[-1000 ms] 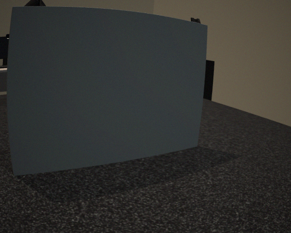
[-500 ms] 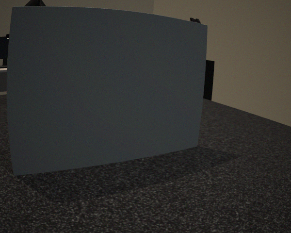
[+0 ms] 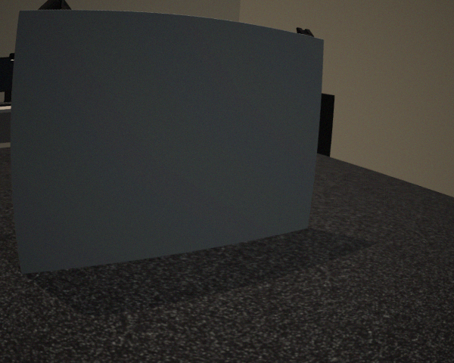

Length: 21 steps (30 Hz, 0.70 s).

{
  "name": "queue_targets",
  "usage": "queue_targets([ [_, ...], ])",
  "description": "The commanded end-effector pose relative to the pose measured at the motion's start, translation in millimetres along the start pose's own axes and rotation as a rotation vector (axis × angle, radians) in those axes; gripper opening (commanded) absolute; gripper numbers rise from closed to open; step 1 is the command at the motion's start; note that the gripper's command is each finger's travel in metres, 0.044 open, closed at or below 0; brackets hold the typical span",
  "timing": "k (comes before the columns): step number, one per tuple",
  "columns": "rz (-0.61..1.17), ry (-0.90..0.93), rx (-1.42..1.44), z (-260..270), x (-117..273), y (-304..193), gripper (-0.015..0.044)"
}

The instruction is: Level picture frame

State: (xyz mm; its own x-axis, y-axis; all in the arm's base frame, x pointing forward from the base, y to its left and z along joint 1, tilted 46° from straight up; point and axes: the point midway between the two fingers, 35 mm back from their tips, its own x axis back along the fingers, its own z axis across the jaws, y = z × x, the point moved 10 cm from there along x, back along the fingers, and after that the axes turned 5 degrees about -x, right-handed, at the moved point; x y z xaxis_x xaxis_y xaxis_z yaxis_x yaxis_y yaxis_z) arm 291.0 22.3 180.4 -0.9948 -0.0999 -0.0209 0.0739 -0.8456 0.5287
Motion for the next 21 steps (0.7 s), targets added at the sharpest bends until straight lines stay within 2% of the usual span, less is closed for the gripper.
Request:
queue_targets([
  [1, 0.002, 0.012, 0.004, 4.1, -0.1, -0.9, 0.0],
  [21, 0.002, 0.012, 0.004, 5.6, -0.1, -1.2, 0.0],
])
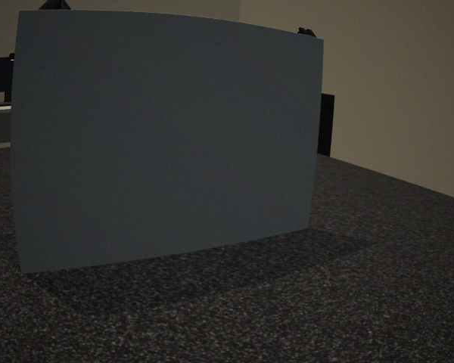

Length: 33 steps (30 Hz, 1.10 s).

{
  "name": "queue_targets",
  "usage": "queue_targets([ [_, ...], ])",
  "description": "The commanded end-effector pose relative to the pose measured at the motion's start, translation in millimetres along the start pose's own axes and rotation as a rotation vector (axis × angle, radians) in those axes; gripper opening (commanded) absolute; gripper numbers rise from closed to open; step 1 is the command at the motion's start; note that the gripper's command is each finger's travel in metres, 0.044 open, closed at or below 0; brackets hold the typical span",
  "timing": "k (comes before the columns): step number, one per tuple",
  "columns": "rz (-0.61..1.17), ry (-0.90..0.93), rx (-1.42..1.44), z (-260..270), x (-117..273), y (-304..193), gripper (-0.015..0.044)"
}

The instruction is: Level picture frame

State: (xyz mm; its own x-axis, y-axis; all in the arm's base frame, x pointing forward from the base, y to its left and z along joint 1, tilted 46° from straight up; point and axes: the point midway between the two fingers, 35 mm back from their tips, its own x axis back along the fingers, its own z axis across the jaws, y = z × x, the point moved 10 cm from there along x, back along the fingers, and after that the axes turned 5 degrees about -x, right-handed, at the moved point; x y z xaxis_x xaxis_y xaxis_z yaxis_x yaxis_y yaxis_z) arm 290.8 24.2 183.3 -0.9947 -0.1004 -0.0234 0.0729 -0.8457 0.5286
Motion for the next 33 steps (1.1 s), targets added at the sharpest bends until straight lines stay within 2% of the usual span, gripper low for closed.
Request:
queue_targets([
  [1, 0.003, 0.01, 0.004, 2.0, -0.1, -1.2, 0.0],
  [33, 0.003, 0.01, 0.004, 1.9, 0.0, -7.1, 0.0],
])
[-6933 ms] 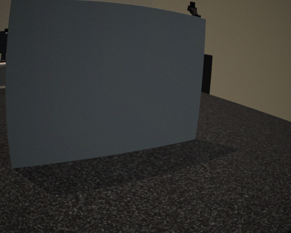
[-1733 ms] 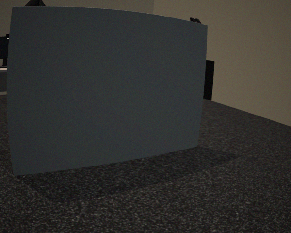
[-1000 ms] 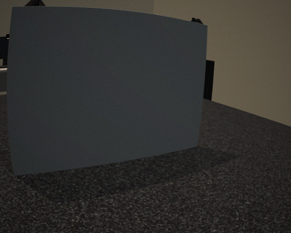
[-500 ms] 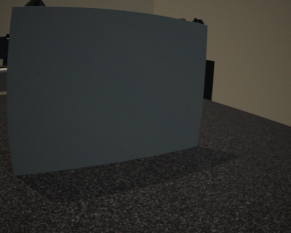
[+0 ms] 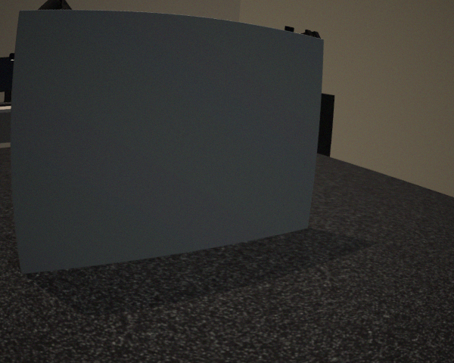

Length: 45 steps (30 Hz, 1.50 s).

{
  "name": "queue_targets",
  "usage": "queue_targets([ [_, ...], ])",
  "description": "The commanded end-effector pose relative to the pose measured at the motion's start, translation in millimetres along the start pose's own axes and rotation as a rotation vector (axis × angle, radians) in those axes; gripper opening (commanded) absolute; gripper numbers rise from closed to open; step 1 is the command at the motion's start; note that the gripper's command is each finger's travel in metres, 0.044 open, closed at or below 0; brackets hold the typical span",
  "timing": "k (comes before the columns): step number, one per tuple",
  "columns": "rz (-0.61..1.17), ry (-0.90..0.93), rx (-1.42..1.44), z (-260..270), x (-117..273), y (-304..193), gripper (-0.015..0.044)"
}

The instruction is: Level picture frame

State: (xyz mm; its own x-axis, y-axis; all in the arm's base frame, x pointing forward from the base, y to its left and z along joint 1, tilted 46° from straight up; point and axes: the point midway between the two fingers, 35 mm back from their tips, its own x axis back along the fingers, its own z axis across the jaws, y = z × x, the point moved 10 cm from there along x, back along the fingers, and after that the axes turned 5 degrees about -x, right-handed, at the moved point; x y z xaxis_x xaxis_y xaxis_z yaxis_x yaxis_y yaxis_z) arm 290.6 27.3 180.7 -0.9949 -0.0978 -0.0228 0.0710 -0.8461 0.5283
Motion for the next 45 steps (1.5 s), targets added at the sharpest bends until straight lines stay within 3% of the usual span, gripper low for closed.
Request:
queue_targets([
  [1, 0.005, 0.012, 0.004, 2.5, 0.1, -3.7, 0.0],
  [45, 0.003, 0.004, 0.0, -5.1, 0.0, -4.0, 0.0],
])
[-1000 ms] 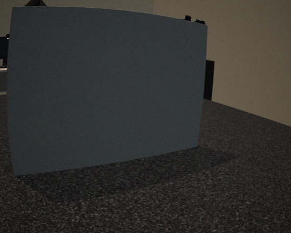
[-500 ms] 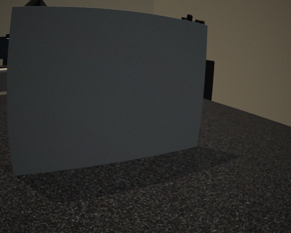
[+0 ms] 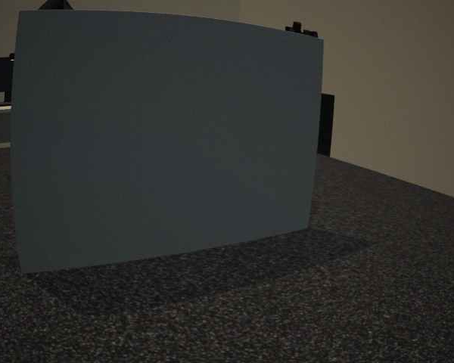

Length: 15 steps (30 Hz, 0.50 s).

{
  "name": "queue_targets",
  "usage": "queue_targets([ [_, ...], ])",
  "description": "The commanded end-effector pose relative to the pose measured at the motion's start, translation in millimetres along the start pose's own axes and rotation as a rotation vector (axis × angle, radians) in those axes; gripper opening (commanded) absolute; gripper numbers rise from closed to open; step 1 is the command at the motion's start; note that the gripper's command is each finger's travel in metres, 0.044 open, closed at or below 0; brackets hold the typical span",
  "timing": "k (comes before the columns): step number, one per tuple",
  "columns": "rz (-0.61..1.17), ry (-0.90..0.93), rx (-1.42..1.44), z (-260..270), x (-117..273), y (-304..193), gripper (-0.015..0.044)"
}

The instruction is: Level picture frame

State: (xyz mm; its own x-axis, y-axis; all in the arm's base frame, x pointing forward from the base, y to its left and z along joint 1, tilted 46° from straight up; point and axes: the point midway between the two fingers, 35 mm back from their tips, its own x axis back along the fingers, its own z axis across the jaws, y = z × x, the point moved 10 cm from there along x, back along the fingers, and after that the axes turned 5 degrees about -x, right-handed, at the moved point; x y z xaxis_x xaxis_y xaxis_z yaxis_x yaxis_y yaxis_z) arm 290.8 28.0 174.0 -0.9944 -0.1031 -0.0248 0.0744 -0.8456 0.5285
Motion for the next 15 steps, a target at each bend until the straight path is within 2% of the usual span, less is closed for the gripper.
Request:
queue_targets([
  [1, -0.001, 0.0, 0.001, 0.0, 0.0, 0.0, 0.0],
  [15, -0.001, 0.0, 0.075, -1.5, -0.1, 0.0, 0.0],
])
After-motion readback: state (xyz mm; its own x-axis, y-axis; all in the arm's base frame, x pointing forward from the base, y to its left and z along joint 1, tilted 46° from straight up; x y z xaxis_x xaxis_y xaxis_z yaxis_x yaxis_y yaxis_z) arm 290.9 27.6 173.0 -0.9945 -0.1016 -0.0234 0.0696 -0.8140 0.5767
